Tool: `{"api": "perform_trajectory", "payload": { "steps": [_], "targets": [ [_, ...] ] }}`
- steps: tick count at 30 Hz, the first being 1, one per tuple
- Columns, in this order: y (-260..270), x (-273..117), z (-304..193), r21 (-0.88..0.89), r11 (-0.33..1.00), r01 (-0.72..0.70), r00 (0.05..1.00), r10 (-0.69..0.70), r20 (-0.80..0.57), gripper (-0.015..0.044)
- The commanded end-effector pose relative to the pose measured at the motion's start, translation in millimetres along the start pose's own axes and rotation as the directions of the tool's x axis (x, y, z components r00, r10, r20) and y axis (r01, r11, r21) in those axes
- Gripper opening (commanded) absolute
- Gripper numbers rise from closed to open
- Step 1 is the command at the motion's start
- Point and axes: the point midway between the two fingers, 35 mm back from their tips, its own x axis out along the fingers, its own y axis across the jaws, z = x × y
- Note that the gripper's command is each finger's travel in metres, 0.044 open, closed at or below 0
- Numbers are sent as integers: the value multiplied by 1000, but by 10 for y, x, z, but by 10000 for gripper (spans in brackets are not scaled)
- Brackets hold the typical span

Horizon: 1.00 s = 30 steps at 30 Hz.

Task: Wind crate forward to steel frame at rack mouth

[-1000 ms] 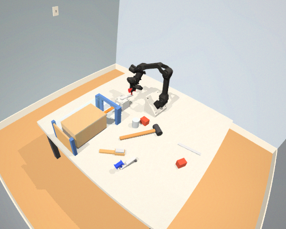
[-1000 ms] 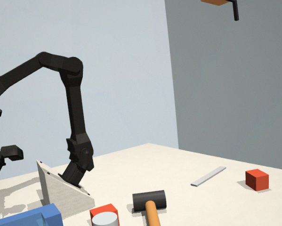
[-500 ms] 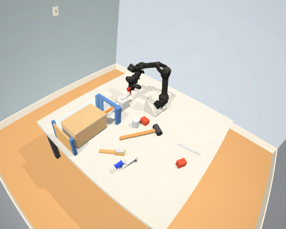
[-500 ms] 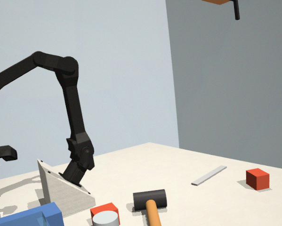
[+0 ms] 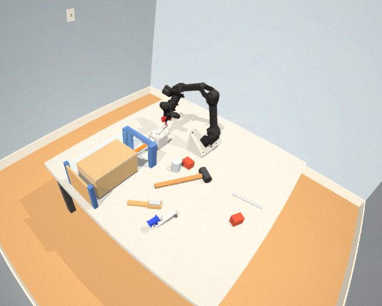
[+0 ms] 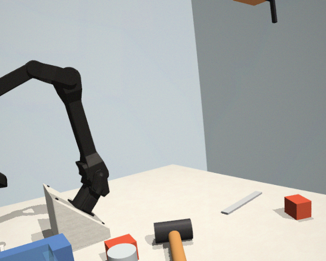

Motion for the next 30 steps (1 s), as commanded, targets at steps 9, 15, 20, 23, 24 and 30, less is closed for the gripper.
{"api": "perform_trajectory", "payload": {
  "steps": [9, 15, 20, 23, 24, 30],
  "targets": [
    [-200, 100, 167, -21, 1000, 18, 1000, -18, 8, 0],
    [-241, 120, 216, -22, 1000, 18, 1000, -18, 8, 0],
    [-270, 137, 257, -22, 1000, 18, 1000, -18, 8, 0],
    [-289, 149, 286, -22, 1000, 18, 1000, -18, 8, 0],
    [-293, 152, 293, -22, 1000, 18, 1000, -18, 9, 0],
    [-324, 175, 348, -22, 1000, 18, 1000, -18, 9, 0]
  ]
}}
